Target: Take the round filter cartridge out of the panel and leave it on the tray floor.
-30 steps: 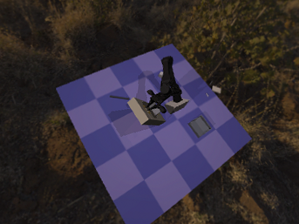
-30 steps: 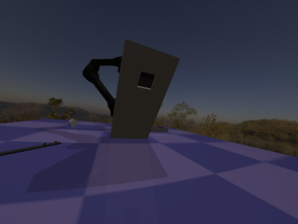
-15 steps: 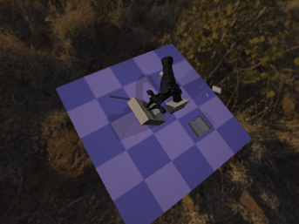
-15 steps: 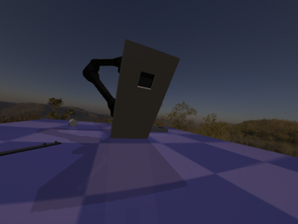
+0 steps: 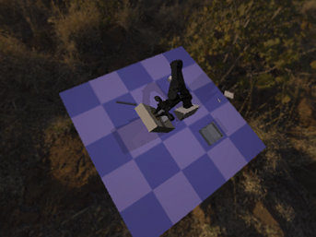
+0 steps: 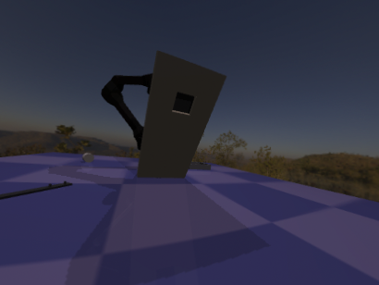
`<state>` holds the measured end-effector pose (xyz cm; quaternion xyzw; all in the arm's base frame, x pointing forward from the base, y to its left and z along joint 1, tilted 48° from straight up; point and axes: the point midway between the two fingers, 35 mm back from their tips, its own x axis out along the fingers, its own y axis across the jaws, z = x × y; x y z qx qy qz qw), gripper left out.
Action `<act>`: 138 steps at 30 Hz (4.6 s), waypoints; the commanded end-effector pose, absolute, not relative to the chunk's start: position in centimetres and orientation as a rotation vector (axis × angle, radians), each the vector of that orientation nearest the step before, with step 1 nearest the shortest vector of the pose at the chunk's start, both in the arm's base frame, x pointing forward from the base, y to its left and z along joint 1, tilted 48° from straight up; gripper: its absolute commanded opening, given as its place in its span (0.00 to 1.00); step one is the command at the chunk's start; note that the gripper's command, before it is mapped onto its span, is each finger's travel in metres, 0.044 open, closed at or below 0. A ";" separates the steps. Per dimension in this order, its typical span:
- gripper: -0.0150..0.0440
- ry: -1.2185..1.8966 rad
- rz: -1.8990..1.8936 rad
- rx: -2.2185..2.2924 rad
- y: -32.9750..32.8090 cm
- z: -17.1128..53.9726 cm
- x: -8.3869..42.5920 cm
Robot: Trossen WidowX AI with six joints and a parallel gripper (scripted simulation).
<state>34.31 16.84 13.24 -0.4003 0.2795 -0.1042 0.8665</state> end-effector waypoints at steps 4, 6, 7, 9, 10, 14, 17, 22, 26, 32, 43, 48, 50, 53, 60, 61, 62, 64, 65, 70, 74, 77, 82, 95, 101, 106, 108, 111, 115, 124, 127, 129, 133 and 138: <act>0.41 0.588 -0.213 -0.842 16.8 13.0 34.6; 0.41 0.588 -0.213 -0.842 16.7 13.0 34.6; 0.41 0.588 -0.213 -0.842 16.7 13.0 34.6; 0.41 0.588 -0.213 -0.842 16.7 12.9 34.7; 0.41 0.588 -0.213 -0.842 16.7 12.9 34.7; 0.41 0.588 -0.213 -0.842 16.6 12.9 34.8; 0.41 0.588 -0.213 -0.842 16.6 12.8 34.9; 0.41 0.588 -0.213 -0.842 16.5 12.8 35.0; 0.37 0.581 -0.216 -0.845 16.7 13.1 34.7; 0.26 0.581 -0.216 -0.845 16.7 13.1 34.7; 0.25 0.620 -0.146 -1.071 16.5 12.8 35.1; 0.25 0.641 -0.093 -1.237 16.5 12.7 35.2; 0.25 0.649 -0.072 -1.303 16.4 12.7 35.2; 0.25 0.660 -0.038 -1.404 16.4 12.7 35.3; 0.25 0.682 0.044 -1.638 16.4 12.6 35.3; 0.25 0.684 0.056 -1.671 16.4 12.6 35.4; 0.25 0.687 0.068 -1.705 16.4 12.6 35.4; 0.25 0.691 0.093 -1.772 16.4 12.6 35.4; 0.25 0.693 0.106 -1.805 16.4 12.6 35.4; 0.25 0.702 0.171 -1.971 16.3 12.6 35.4; 0.25 0.706 0.225 -2.104 16.3 12.6 35.4; 0.25 0.708 0.267 -2.204 16.4 12.6 35.4; 0.25 0.708 0.336 -2.359 16.4 12.6 35.4; 0.25 0.708 0.289 -2.255 16.3 12.6 35.4; 0.25 0.708 0.289 -2.255 16.3 12.6 35.4; 0.25 0.708 0.289 -2.255 16.3 12.6 35.4; 0.25 0.708 0.289 -2.255 16.3 12.6 35.4; 0.25 0.708 0.289 -2.255 16.3 12.6 35.4; 0.25 0.708 0.289 -2.255 16.3 12.6 35.4; 0.25 0.708 0.289 -2.255 16.3 12.6 35.4; 0.25 0.708 0.289 -2.255 16.3 12.6 35.4; 0.25 0.708 0.289 -2.255 16.3 12.6 35.4; 0.25 0.708 0.289 -2.255 16.3 12.6 35.4; 0.25 0.708 0.289 -2.255 16.3 12.6 35.4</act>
